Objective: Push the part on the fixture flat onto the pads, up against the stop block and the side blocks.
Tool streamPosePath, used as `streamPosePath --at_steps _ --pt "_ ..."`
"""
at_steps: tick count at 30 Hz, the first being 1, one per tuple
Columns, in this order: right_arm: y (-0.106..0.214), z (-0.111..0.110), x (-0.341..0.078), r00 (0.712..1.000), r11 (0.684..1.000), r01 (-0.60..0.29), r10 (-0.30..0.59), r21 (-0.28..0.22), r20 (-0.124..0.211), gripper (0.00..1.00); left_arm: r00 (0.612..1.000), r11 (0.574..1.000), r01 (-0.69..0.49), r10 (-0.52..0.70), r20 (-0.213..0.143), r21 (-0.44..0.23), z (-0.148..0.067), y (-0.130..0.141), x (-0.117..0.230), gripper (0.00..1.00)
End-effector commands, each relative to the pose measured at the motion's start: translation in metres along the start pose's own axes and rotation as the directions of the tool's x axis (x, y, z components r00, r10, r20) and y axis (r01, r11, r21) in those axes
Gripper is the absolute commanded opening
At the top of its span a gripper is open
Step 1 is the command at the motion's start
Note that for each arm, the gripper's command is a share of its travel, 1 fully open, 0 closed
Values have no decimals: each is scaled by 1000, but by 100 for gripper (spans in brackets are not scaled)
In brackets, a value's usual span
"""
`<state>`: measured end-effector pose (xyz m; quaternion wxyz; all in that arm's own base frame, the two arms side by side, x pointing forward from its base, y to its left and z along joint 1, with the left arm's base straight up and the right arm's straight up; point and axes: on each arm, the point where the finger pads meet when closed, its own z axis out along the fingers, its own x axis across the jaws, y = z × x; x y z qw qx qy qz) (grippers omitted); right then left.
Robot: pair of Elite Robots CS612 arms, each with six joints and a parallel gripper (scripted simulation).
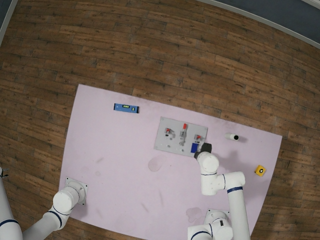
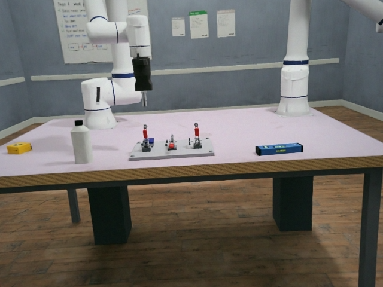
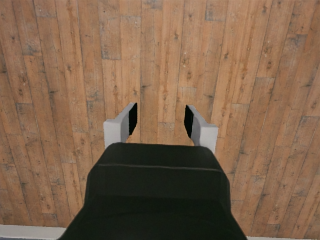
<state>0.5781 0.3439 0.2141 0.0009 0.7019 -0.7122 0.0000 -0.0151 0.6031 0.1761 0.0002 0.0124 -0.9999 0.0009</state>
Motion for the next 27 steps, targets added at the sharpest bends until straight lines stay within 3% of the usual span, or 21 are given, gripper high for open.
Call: streamPosePath --at_steps 1,14,27 --pt "-1 -1 0 1000 1000 0 0 1 1 0 1000 1000 0 0 0 -2 -1 1 0 100" --pt "-1 11 0 1000 1000 0 0 1 1 0 1000 1000 0 0 0 -2 -1 1 0 100" --pt "-1 106 0 1000 1000 0 0 1 1 0 1000 1000 0 0 0 -2 -1 1 0 100"
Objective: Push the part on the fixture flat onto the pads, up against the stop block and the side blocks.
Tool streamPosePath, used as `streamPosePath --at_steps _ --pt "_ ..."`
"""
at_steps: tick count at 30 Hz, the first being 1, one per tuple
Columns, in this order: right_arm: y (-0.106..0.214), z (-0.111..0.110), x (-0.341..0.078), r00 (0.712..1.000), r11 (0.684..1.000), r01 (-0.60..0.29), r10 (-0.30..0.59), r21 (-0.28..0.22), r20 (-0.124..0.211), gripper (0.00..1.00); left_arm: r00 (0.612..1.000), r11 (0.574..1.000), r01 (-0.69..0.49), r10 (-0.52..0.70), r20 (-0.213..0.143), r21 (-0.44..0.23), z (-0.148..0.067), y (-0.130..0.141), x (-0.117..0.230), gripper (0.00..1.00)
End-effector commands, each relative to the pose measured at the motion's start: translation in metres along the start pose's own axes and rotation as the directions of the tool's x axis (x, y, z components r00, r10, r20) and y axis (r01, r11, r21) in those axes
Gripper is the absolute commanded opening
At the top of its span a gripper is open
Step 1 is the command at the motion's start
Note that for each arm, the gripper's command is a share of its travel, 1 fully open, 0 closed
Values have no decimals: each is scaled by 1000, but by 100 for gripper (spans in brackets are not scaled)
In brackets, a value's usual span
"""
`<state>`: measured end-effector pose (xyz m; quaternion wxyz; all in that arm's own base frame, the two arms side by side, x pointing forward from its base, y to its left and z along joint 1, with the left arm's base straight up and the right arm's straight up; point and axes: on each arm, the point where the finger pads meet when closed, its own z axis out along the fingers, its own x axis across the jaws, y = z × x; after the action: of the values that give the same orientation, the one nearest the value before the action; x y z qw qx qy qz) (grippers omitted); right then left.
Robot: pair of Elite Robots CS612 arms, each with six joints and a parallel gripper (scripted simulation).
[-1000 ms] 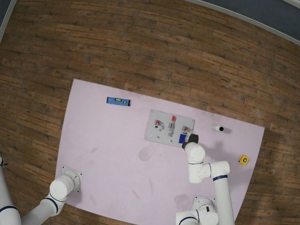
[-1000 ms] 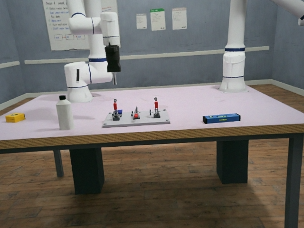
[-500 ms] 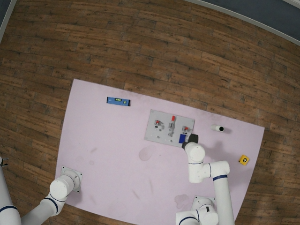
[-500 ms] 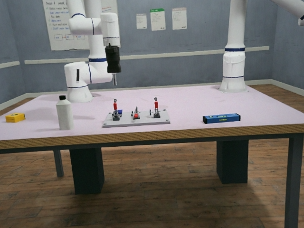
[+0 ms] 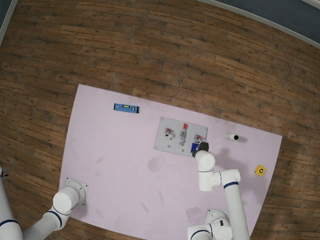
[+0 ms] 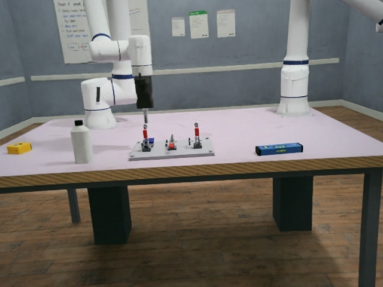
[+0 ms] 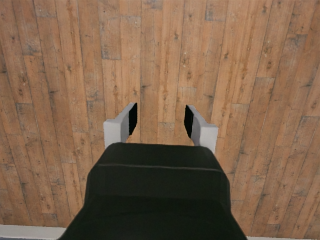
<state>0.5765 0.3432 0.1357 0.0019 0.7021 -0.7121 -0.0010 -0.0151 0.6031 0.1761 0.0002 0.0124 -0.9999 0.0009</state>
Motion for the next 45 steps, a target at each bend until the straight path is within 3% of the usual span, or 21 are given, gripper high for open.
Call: streamPosePath --at_steps 1,9,23,45 --pt "-2 34 -1 1000 1000 0 0 4 1 0 1000 1000 0 0 0 -2 -1 1 0 100" --pt "-2 54 -1 1000 1000 0 0 4 1 0 1000 1000 0 0 0 -2 -1 1 0 100" --pt "2 55 -1 1000 1000 0 0 4 1 0 1000 1000 0 0 0 -2 -1 1 0 100" --pt "54 55 -4 1000 1000 0 0 4 1 0 1000 1000 0 0 0 -2 -1 1 0 100"
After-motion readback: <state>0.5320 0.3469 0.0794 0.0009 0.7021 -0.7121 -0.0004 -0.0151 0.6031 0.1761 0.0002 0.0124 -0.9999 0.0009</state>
